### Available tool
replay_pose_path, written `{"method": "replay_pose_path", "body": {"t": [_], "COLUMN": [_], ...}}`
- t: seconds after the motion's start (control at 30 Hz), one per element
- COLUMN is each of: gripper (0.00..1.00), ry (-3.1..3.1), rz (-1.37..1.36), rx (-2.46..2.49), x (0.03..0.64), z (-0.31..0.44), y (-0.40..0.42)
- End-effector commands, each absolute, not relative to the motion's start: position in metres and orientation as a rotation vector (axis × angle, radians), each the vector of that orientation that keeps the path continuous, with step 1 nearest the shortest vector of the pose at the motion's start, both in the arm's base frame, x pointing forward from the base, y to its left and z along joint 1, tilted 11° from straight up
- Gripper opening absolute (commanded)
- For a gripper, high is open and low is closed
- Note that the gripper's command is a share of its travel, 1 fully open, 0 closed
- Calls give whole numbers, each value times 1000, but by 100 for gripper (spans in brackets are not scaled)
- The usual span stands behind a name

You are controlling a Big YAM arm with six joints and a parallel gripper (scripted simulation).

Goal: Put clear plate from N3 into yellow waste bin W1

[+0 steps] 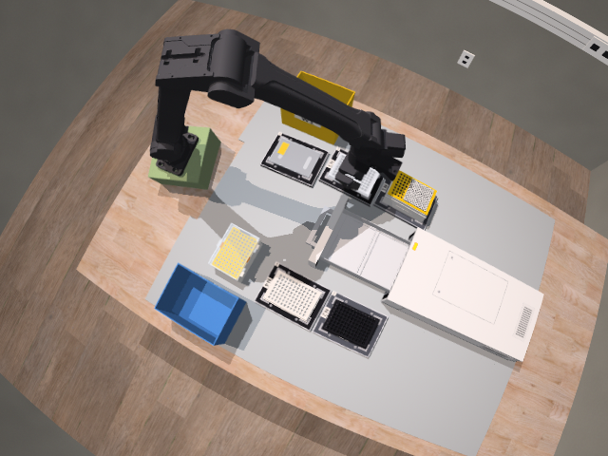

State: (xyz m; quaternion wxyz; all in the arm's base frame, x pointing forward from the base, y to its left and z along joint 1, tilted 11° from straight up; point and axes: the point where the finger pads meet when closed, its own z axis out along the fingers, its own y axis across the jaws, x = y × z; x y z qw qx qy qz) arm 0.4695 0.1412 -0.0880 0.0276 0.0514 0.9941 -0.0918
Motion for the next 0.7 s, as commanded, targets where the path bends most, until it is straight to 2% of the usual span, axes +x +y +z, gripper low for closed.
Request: {"method": "replay_pose_path", "body": {"t": [0.0,0.23,0.67], "gripper": [100,100,94], "ry": [3069,3045,3045], "rz": [-283,-264,-264], "rx": [156,156,156], "x": [473,481,481], "z": [-96,-83,-83], "y": [135,145,145]}}
